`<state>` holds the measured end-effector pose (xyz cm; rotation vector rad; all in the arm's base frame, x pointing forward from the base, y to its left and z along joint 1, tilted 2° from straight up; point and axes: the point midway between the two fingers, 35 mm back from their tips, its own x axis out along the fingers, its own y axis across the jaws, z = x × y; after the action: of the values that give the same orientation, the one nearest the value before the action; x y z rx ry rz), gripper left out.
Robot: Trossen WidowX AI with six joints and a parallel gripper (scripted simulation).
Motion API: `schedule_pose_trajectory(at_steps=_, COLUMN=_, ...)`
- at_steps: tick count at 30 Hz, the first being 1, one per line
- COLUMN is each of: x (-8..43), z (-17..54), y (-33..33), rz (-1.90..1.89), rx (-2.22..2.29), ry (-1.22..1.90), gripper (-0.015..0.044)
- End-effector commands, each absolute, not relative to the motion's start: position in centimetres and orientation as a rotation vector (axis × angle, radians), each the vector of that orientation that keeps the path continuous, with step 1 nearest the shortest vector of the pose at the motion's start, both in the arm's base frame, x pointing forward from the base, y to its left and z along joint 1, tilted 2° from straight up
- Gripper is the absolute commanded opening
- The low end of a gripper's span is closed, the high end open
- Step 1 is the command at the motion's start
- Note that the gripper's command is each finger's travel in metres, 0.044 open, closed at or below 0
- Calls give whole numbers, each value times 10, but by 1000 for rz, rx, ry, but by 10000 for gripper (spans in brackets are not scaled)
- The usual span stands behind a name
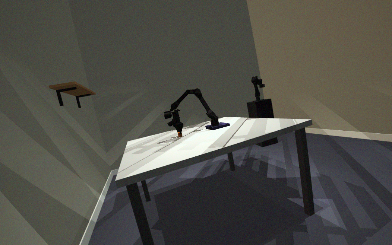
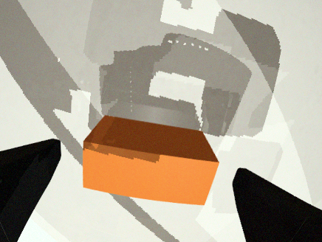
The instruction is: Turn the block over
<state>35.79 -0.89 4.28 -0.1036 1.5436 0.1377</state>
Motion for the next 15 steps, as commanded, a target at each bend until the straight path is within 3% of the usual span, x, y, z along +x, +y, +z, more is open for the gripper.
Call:
schedule_pose_trajectory(at_steps=1, x=356, z=33, y=-9, rz=133, rx=-101, ry=1557, gripper=440)
schedule_pose_trajectory(at_steps=2, x=356, z=33, y=-9, rz=133, rx=-101, ry=1557, gripper=440)
schedule_pose_trajectory(at_steps=8, x=356, z=33, y=-9, rz=133, rx=-101, ry=1557, gripper=282)
schedule_pose_trajectory(at_steps=15, x=356, z=33, y=-9, rz=133, rx=-101, ry=1557, gripper=236)
